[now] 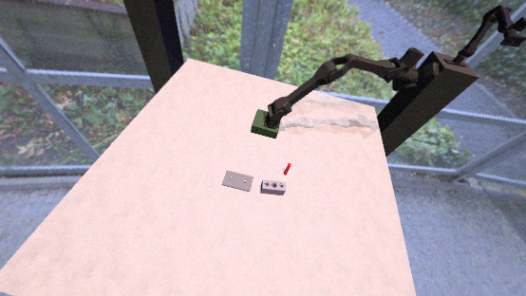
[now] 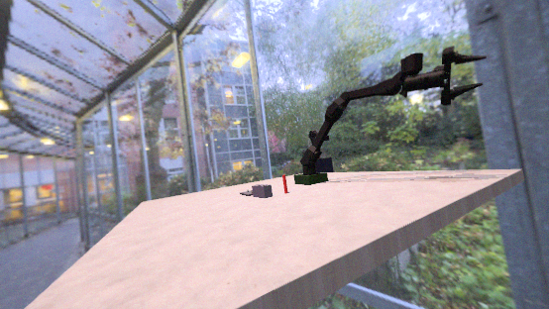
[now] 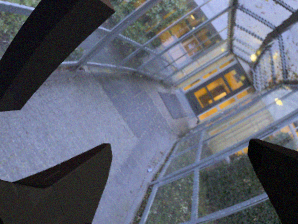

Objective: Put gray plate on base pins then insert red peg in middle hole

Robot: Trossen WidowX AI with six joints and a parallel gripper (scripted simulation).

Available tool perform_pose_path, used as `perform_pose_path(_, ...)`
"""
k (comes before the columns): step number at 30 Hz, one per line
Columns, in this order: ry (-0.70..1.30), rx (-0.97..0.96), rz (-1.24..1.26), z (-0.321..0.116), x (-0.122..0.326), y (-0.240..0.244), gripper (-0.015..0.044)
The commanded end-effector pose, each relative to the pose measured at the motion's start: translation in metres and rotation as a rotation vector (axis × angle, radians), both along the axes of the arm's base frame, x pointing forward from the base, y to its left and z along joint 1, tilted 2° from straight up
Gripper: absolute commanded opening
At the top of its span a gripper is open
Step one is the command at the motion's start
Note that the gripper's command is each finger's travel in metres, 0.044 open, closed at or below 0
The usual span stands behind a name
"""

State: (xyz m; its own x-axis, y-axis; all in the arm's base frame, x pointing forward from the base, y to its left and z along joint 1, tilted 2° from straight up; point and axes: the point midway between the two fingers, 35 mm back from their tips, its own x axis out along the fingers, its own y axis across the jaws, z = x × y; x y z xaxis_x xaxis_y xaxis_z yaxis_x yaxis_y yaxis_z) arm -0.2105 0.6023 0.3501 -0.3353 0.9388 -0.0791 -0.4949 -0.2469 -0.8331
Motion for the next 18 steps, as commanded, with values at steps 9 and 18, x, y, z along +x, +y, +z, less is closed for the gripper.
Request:
perform_pose_path(9, 0.218, -0.213, -0.212, -0.033, 0.109, 0.016, 0.044)
perform_pose_path(18, 0.584, -0.428, -0.57, -0.077, 0.262, -0.005, 0.044)
